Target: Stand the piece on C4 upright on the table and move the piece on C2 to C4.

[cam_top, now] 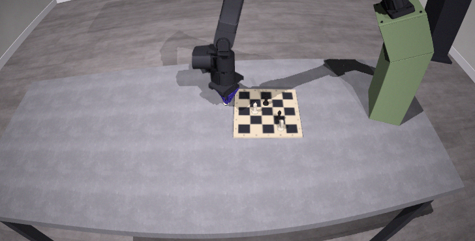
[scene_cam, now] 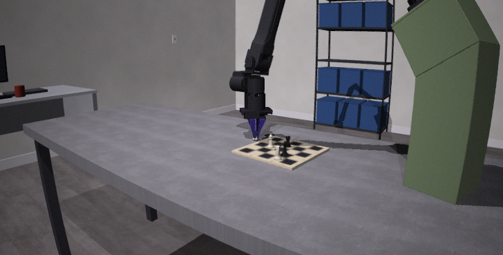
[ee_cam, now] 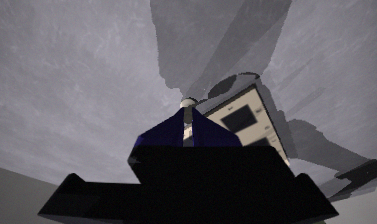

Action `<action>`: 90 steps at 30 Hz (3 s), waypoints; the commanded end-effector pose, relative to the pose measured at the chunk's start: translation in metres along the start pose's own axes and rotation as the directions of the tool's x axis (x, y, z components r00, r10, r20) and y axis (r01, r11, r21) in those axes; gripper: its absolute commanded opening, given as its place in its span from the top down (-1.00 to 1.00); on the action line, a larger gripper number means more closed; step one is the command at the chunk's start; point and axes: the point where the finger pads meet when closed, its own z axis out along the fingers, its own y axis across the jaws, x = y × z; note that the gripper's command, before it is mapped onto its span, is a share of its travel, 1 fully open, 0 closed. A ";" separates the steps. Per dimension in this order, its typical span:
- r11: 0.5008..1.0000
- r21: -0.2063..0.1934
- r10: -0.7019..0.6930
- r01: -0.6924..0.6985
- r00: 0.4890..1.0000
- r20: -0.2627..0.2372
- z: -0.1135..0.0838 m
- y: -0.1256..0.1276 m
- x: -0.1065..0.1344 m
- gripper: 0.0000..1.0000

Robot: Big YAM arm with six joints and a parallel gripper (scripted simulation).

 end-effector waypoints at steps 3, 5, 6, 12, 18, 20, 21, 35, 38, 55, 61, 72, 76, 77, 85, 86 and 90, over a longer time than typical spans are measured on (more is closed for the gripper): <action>1.000 -0.015 -0.004 0.004 1.000 0.022 -0.006 0.009 -0.018 1.00; 1.000 -0.015 -0.004 0.004 1.000 0.022 -0.006 0.009 -0.018 1.00; 1.000 -0.015 -0.004 0.004 1.000 0.022 -0.006 0.009 -0.018 1.00; 1.000 -0.015 -0.004 0.004 1.000 0.022 -0.006 0.009 -0.018 1.00; 1.000 -0.014 -0.004 0.005 1.000 0.021 -0.005 0.009 -0.017 1.00; 1.000 -0.013 -0.004 0.004 1.000 0.020 -0.004 0.008 -0.016 1.00; 1.000 -0.014 -0.004 0.004 1.000 0.021 -0.005 0.009 -0.017 1.00; 1.000 -0.018 0.000 0.000 1.000 0.029 -0.002 0.008 -0.020 1.00; 1.000 -0.020 0.001 0.000 1.000 0.031 -0.003 0.009 -0.021 1.00; 1.000 -0.021 0.001 -0.001 0.999 0.033 -0.004 0.010 -0.022 1.00; 1.000 -0.021 0.001 -0.001 0.999 0.033 -0.004 0.010 -0.022 1.00; 1.000 -0.021 0.001 -0.001 0.999 0.033 -0.004 0.010 -0.022 1.00; 1.000 -0.021 0.001 -0.001 0.999 0.033 -0.004 0.010 -0.022 0.87; 1.000 -0.021 0.001 -0.001 0.999 0.033 -0.004 0.010 -0.022 0.87; 1.000 -0.021 0.002 -0.001 0.999 0.033 -0.004 0.010 -0.022 0.61; 1.000 -0.021 0.002 -0.001 0.999 0.033 -0.004 0.010 -0.022 0.48; 1.000 -0.021 0.002 -0.001 0.999 0.033 -0.004 0.010 -0.022 0.35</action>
